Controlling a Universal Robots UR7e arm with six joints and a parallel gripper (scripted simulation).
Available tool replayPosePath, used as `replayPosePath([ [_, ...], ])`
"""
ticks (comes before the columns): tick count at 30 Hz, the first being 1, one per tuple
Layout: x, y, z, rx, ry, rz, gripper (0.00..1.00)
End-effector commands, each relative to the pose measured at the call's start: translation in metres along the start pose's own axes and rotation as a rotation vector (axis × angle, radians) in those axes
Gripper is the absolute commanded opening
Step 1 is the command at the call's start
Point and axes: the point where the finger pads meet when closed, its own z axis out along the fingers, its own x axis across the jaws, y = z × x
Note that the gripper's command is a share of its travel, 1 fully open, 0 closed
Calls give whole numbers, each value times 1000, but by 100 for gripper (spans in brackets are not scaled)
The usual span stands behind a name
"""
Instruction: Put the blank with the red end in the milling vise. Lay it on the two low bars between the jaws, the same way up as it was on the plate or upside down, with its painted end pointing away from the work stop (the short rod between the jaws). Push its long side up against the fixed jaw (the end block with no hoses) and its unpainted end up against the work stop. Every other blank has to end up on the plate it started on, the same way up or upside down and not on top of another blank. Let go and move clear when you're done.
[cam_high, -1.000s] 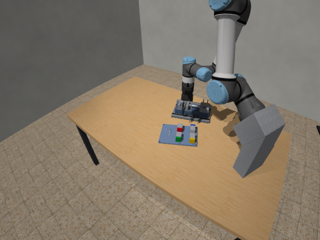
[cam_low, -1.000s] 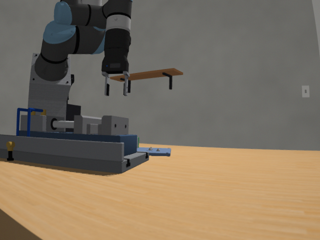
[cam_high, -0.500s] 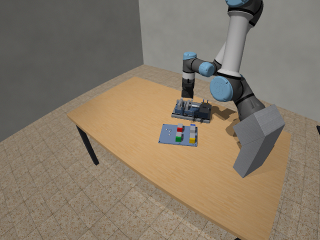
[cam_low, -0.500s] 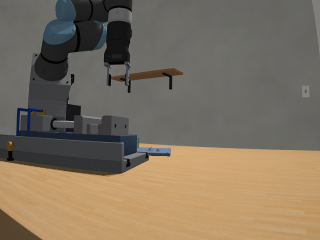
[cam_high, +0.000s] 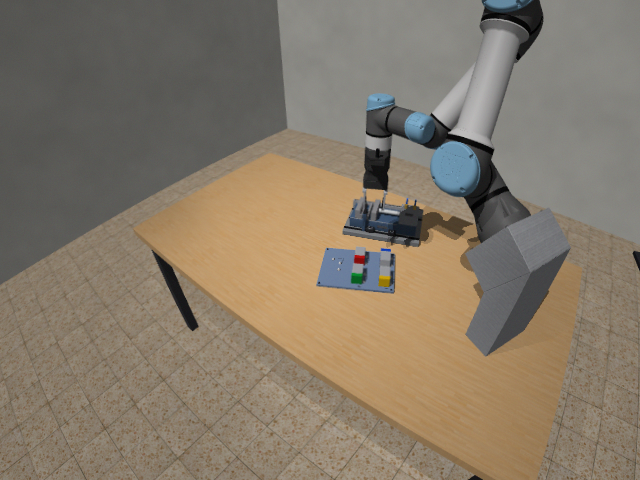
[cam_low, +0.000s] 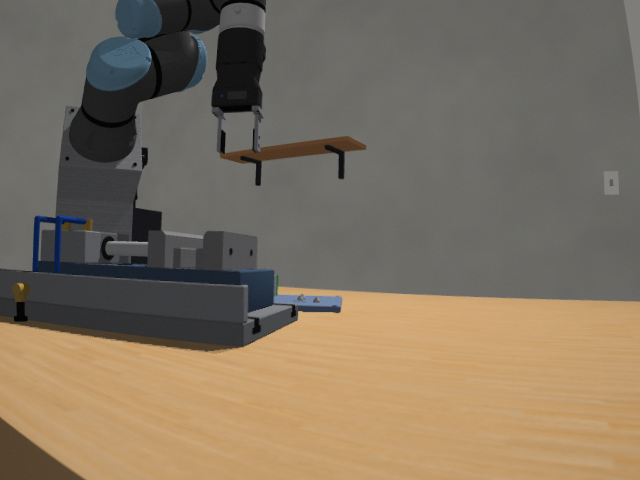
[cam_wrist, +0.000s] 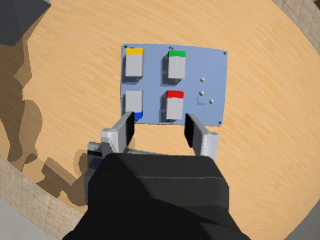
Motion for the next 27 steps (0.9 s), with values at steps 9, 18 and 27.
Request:
replayPosePath([
  [9, -1, -21, -40, -9, -14, 2, 100],
  [18, -3, -44, -82, -9, -14, 2, 100],
  [27, -3, -44, -82, -9, -14, 2, 100],
])
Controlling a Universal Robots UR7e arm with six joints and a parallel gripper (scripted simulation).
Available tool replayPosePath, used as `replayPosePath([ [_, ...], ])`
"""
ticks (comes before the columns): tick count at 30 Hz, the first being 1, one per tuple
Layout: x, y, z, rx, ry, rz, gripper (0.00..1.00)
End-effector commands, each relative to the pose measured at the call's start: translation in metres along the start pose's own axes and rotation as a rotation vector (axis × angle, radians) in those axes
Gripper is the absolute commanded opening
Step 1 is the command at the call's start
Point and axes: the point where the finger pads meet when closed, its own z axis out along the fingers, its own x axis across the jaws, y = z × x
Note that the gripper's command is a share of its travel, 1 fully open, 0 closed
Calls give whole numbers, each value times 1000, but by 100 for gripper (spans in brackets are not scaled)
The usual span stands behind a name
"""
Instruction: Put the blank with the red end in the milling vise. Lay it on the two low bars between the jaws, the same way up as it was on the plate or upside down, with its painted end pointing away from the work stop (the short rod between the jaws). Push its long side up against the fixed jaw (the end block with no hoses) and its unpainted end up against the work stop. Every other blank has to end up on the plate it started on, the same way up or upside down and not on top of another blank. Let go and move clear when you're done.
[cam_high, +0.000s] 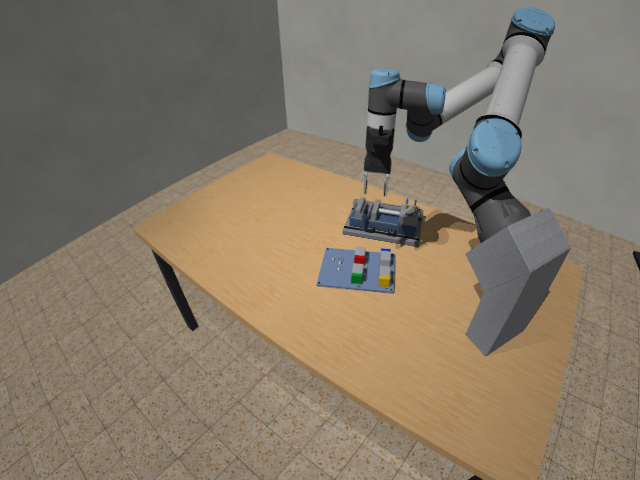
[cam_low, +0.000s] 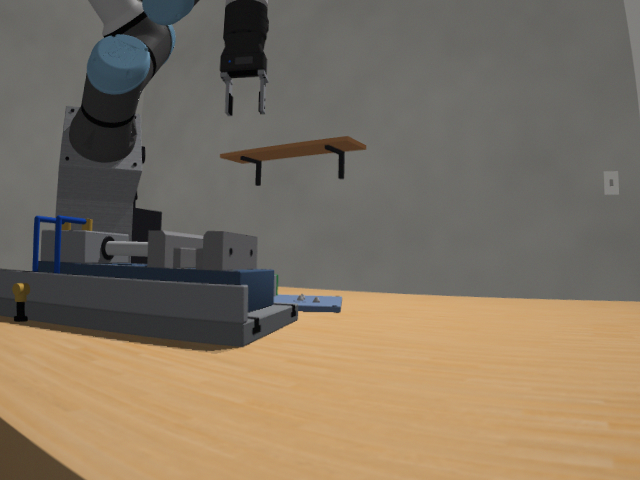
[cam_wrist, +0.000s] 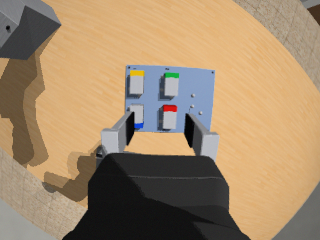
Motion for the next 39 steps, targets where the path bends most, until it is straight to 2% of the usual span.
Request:
replayPosePath([
  [1, -1, -3, -5, -23, -31, 7, 100],
  [2, -1, -3, -5, -23, -31, 7, 100],
  [3, 0, -1, -1, -9, -11, 3, 100],
  [7, -2, 1, 2, -22, -31, 7, 100],
  [39, -1, 5, 9, -23, -31, 7, 100],
])
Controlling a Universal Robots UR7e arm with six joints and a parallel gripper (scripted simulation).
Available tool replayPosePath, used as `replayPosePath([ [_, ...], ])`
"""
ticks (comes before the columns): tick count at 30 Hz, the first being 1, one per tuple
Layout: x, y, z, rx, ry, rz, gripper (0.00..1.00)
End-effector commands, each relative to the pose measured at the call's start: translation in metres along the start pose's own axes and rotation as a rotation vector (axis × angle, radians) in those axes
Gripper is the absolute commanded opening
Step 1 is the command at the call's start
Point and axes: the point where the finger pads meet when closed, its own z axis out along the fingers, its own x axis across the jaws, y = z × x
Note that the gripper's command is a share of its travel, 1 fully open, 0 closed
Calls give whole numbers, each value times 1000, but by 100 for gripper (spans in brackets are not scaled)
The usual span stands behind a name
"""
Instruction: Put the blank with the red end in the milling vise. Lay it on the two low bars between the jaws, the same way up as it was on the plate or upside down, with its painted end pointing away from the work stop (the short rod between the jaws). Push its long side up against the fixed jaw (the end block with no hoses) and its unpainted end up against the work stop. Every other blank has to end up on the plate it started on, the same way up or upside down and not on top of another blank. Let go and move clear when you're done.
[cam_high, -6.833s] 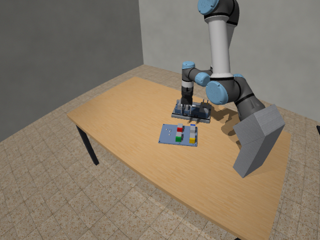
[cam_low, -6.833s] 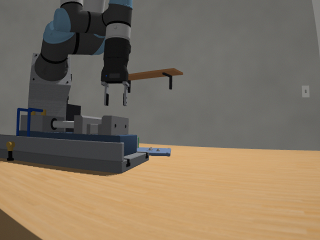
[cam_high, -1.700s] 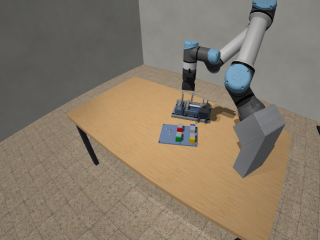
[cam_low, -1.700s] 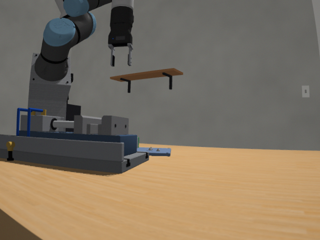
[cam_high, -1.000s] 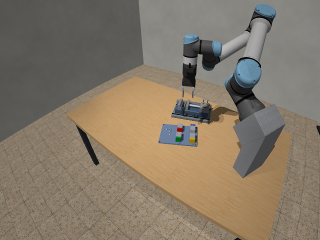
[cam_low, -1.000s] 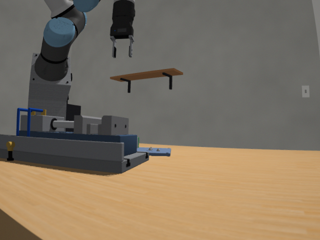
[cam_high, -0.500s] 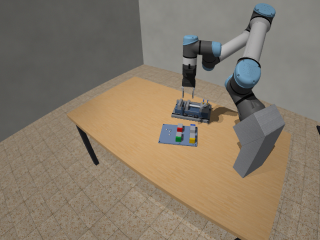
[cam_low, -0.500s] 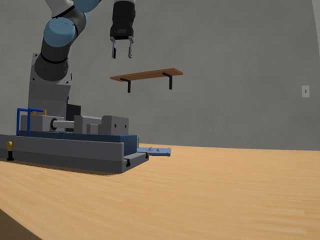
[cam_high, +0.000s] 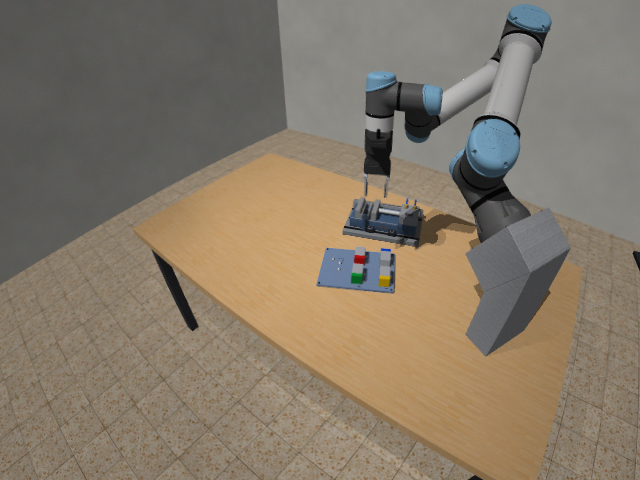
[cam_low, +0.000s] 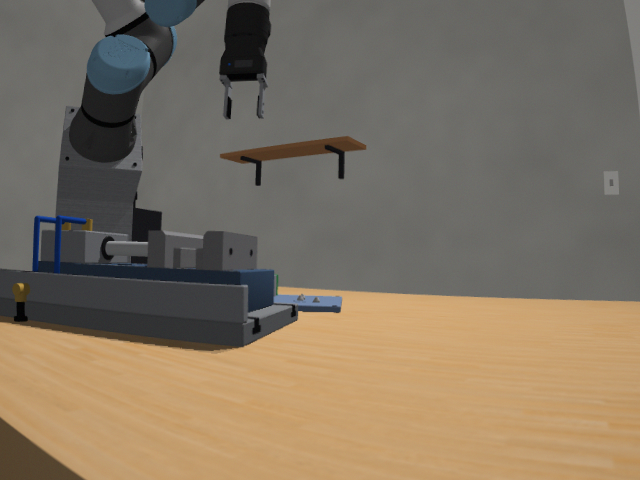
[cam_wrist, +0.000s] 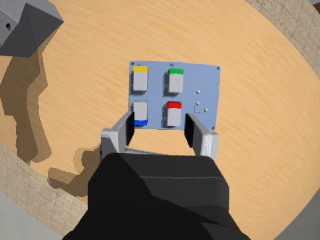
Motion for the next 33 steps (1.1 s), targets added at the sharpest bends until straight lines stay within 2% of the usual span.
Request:
replayPosePath([
  [1, 0, 1, 2, 0, 1, 0, 100],
  [14, 0, 2, 2, 0, 1, 0, 100],
  [19, 1, 4, 6, 0, 1, -230, 100],
  [31, 1, 4, 6, 0, 1, -230, 100],
  [33, 1, 3, 5, -2, -1, -132, 100],
])
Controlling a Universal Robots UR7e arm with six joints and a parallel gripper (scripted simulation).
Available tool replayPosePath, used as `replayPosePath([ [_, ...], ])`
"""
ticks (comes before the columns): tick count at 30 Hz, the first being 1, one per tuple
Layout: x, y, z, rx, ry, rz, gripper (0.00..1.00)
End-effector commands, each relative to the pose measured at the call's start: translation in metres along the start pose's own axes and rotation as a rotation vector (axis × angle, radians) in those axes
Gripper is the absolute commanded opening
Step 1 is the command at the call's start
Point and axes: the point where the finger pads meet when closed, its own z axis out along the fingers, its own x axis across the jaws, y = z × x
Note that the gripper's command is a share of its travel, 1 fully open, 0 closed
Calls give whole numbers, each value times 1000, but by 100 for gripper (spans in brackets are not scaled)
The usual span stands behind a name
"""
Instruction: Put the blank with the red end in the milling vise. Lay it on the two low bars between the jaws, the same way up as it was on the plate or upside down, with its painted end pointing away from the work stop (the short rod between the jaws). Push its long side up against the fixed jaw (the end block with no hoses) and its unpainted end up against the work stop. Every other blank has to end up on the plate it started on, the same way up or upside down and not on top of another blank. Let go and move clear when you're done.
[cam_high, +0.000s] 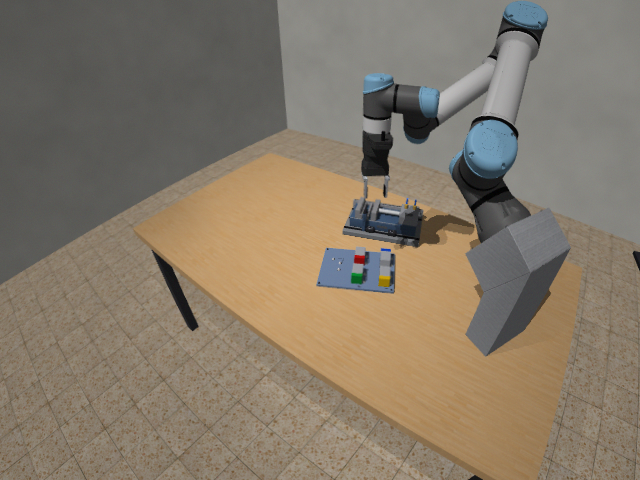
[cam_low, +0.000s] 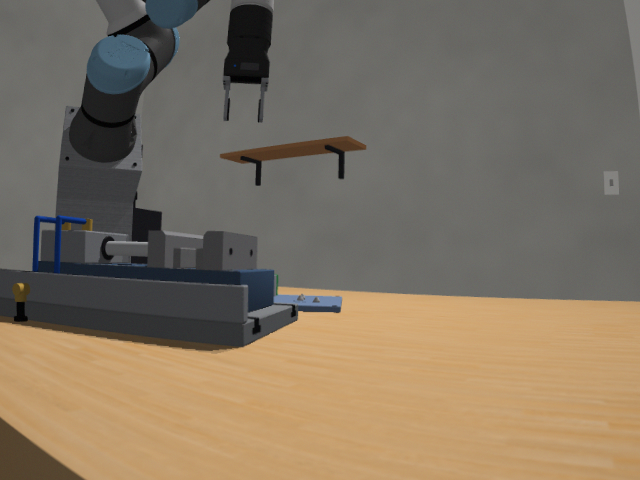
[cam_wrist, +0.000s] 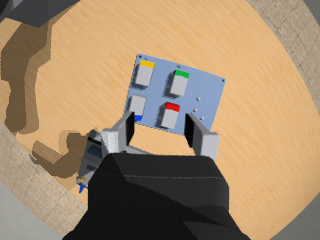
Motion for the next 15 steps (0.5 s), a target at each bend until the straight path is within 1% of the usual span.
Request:
replayPosePath([
  [1, 0, 0, -1, 1, 1, 131, 100],
  [3, 0, -1, -2, 2, 3, 219, 100],
  [15, 0, -1, -2, 2, 3, 219, 100],
])
